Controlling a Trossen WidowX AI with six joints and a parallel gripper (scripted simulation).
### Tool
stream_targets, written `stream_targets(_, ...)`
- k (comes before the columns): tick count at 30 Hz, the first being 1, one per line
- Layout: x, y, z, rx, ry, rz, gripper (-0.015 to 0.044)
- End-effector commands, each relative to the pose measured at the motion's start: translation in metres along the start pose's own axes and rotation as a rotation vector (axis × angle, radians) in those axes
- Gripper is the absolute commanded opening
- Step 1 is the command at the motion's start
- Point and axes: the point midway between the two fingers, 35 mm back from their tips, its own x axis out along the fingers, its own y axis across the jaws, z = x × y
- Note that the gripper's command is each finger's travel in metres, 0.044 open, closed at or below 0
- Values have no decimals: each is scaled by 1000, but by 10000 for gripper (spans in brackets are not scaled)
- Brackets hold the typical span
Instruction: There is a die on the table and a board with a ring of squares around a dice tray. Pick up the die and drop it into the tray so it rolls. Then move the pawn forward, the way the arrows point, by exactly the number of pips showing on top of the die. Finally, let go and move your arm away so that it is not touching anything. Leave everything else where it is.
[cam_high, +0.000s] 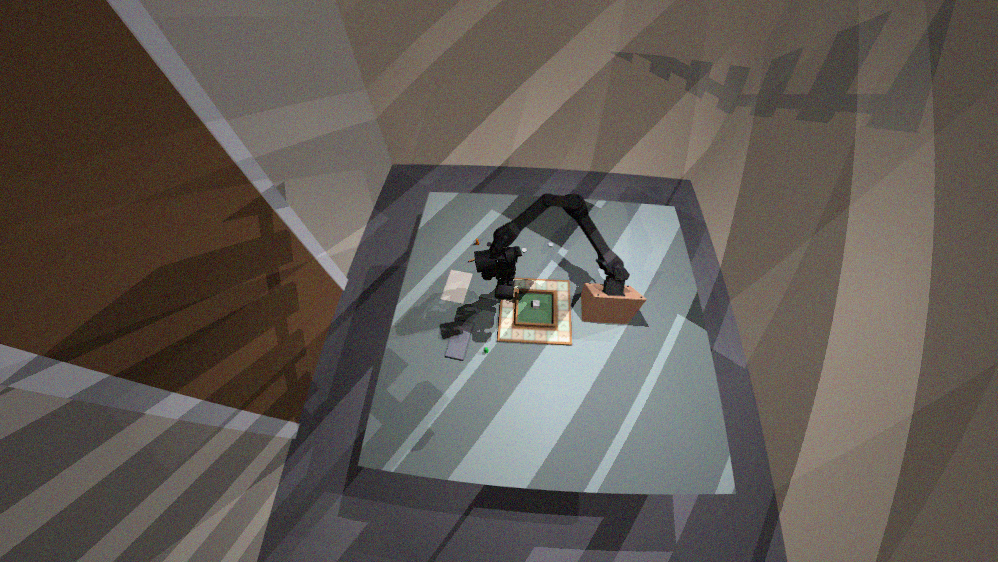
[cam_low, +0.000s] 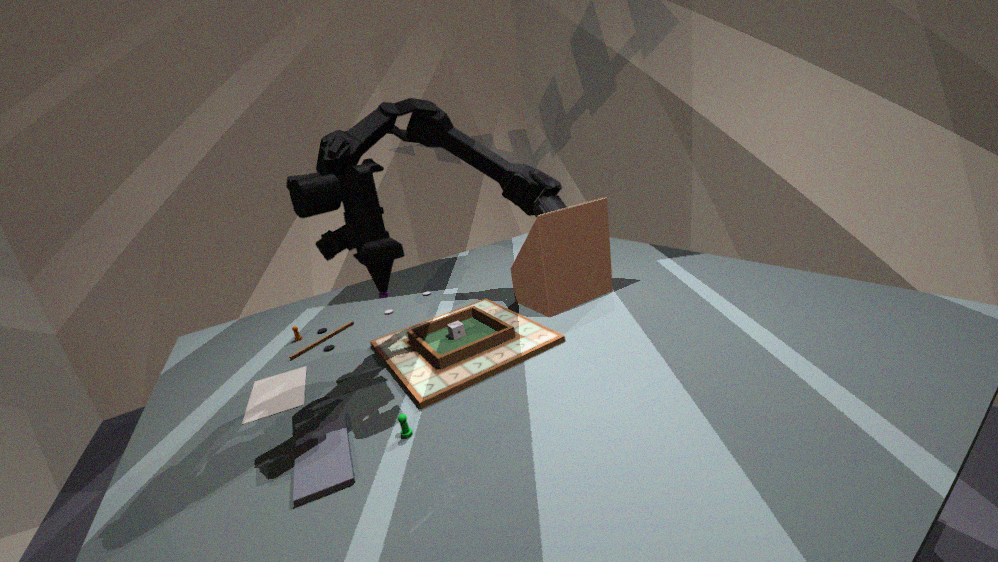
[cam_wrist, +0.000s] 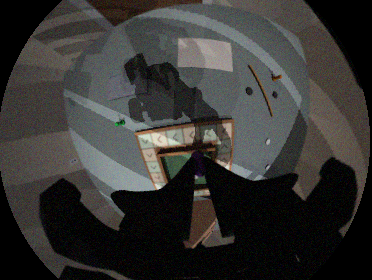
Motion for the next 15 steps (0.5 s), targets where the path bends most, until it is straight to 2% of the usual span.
stream_targets(1, 3, 13, 1, 1, 3, 4, 0)
stream_targets(15, 46, 94, -1, 2, 2, 7, 0)
